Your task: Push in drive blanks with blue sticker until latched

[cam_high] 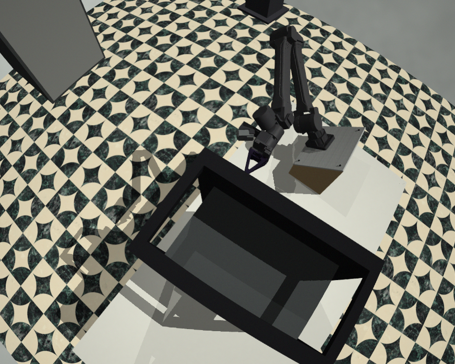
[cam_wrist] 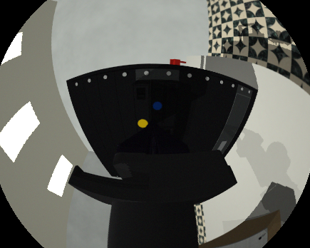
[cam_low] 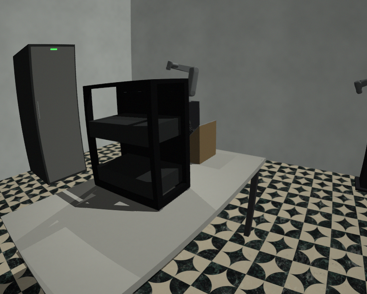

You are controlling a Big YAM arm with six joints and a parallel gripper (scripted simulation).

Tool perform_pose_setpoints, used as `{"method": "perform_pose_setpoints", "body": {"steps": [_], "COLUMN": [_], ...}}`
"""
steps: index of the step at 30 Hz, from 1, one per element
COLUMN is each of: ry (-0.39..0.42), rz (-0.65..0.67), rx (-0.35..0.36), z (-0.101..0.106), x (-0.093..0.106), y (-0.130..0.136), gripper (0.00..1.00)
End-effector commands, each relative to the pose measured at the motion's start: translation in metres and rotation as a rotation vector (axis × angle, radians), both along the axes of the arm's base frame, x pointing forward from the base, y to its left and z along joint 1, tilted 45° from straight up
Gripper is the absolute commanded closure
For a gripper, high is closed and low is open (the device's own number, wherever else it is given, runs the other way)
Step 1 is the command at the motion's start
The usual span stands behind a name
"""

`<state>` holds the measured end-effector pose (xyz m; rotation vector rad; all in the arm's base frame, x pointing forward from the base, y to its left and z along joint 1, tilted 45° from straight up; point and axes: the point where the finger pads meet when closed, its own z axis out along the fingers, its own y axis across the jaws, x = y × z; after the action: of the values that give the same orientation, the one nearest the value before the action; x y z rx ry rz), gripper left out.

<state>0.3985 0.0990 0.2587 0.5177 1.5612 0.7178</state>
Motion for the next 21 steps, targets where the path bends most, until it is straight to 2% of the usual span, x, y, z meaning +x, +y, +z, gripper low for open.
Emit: {"method": "perform_pose_setpoints", "body": {"steps": [1, 4, 6, 10, 16, 21], "ry": [0.008, 0.008, 0.027, 0.007, 0.008, 0.008], "rz": [0.015, 0.013, 0.006, 0.007, 0.015, 0.014], "rx": [-0.005, -0.004, -0.011, -0.004, -0.004, -0.003], "z": [-0.001, -0.001, -0.008, -0.002, -0.002, -0.004], "x": [-0.013, -0.015, -0.012, -0.014, -0.025, -0.042], "y": [0.004, 0.003, 0.001, 0.001, 0.002, -0.002], "gripper": [1.00, 1.00, 1.00, 1.00, 1.00, 1.00]}}
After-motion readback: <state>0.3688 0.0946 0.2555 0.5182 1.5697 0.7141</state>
